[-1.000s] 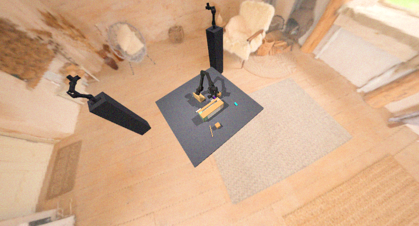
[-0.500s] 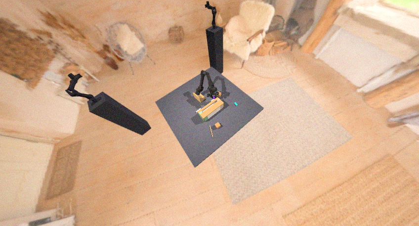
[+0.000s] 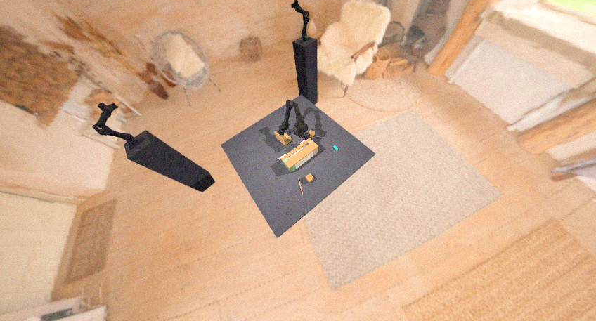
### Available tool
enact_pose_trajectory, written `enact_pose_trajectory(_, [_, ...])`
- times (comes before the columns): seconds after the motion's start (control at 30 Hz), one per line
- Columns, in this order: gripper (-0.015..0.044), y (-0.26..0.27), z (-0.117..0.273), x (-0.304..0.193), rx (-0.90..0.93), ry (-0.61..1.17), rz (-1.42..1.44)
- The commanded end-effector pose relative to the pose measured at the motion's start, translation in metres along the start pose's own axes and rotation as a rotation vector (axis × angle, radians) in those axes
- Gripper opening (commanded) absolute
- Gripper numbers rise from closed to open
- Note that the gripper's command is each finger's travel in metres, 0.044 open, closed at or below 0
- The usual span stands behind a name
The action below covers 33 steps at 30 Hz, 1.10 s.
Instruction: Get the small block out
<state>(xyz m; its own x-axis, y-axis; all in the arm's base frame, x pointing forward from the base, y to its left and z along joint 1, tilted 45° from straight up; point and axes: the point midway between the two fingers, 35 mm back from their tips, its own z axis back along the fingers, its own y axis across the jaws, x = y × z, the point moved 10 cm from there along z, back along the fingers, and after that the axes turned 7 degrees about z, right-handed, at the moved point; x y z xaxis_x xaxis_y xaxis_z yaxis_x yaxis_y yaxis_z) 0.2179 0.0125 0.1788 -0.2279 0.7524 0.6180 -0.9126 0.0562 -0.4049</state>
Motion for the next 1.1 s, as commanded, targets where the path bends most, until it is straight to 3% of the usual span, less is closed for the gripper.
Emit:
enact_pose_trajectory(0.0, [0.0,-0.002,0.004,-0.002,0.0,-0.009,-0.203])
enact_pose_trajectory(1.07, [0.0,0.0,0.026,-0.019,0.046,-0.05,-1.53])
